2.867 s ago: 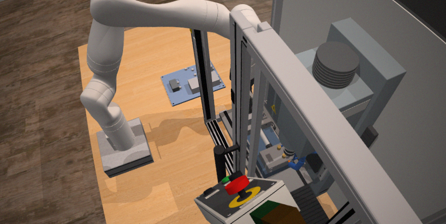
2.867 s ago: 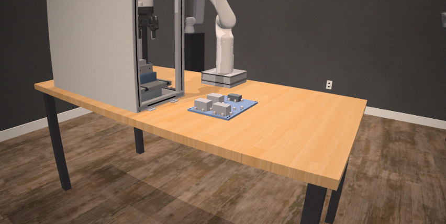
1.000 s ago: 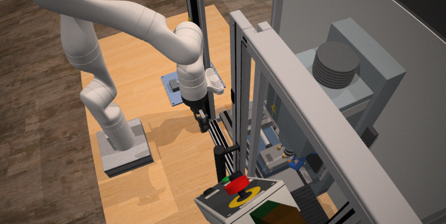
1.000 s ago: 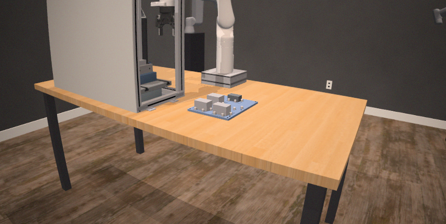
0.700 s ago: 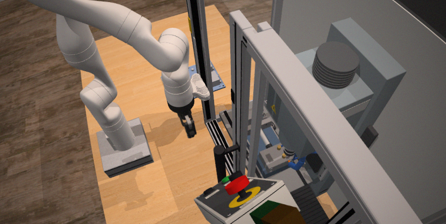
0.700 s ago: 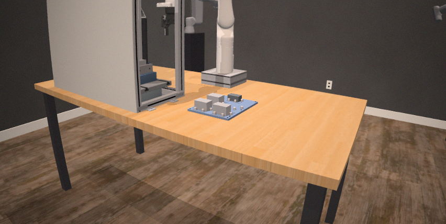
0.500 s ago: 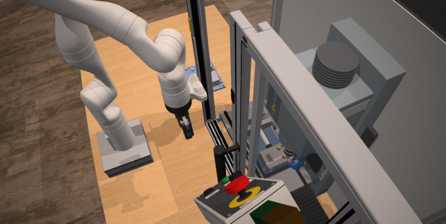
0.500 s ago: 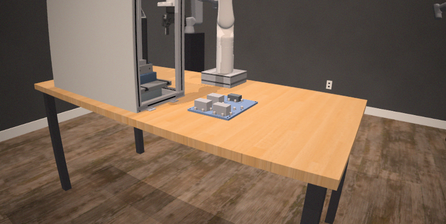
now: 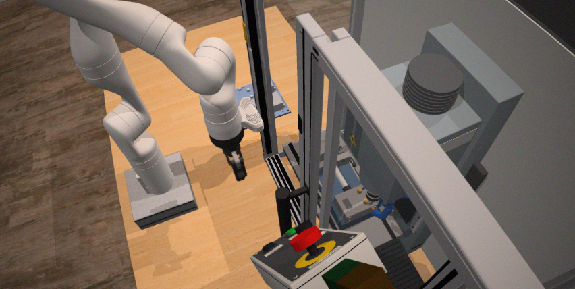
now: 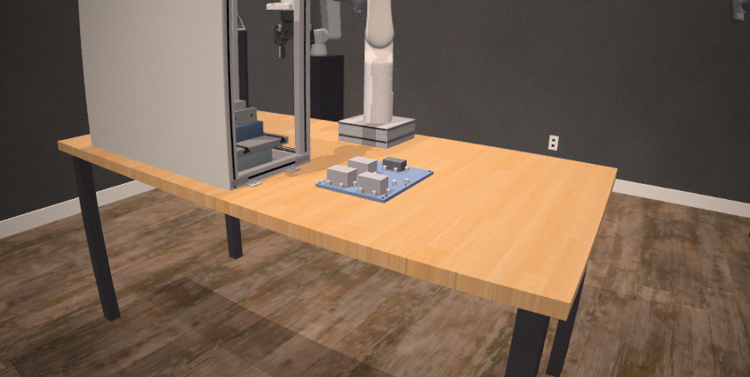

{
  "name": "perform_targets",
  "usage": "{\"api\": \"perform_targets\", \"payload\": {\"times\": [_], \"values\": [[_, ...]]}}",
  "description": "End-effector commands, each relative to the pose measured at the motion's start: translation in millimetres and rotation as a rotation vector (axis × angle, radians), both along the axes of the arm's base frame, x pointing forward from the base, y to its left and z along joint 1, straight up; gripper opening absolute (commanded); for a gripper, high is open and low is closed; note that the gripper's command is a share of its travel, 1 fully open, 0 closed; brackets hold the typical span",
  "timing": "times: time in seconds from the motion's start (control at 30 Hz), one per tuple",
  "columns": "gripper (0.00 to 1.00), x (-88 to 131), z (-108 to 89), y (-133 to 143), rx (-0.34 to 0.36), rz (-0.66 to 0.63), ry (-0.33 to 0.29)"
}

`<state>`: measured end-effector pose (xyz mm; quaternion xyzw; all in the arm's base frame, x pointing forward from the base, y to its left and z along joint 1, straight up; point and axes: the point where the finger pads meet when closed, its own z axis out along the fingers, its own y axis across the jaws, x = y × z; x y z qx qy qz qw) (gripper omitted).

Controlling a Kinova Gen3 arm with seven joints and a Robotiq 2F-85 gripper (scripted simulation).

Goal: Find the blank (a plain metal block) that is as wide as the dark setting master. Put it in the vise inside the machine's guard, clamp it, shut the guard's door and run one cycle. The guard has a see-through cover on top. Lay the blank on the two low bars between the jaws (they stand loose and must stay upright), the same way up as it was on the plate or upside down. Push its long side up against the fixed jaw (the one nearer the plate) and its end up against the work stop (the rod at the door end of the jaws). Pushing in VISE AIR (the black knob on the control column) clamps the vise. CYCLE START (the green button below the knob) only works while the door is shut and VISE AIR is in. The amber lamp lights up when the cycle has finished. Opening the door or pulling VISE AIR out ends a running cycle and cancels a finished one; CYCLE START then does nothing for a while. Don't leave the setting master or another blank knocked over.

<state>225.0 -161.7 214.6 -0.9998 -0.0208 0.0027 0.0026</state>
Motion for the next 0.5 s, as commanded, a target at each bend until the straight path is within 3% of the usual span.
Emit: {"api": "perform_targets", "payload": {"times": [0.0, 0.13, 0.17, 0.47], "values": [[1.00, 0.9, 0.5, -0.9, -0.001, -0.003, -0.010], [1.00, 0.9, 0.5, -0.9, -0.001, -0.003, -0.010], [0.10, 0.2, 0.5, -0.3, -0.001, 0.000, -0.001], [0.10, 0.2, 0.5, -0.3, -0.001, 0.000, -0.001]]}}
